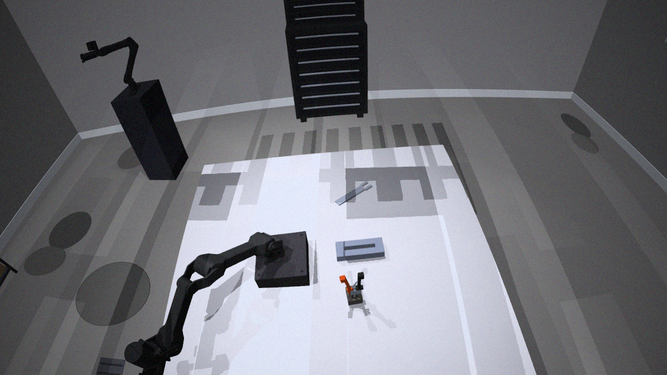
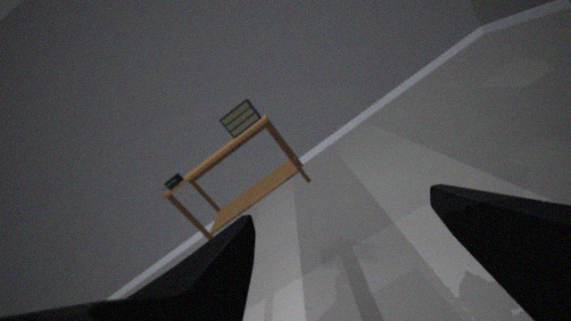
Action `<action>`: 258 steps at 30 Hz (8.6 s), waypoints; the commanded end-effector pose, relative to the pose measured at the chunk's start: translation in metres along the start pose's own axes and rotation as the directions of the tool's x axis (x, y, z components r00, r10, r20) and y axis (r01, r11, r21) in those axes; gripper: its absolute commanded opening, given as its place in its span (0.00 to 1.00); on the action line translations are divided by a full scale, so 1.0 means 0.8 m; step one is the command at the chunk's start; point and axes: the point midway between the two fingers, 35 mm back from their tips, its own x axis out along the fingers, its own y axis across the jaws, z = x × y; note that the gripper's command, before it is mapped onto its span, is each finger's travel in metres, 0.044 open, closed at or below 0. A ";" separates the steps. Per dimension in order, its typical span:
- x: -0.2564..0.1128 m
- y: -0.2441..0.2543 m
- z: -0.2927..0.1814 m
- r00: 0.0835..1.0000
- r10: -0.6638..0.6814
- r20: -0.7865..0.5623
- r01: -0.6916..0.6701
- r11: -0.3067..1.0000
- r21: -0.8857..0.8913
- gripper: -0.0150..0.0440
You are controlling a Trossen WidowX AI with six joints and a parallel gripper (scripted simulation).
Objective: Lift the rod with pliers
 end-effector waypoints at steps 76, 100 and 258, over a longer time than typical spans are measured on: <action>-0.760 0.714 -0.101 0.064 0.953 -0.297 -0.997 0.072 0.016 1.00; -0.799 0.560 -0.360 -0.013 -0.379 -0.925 -0.169 0.913 -0.372 1.00; -0.621 0.560 -0.413 0.001 -0.389 -0.921 -0.159 0.909 -0.385 0.85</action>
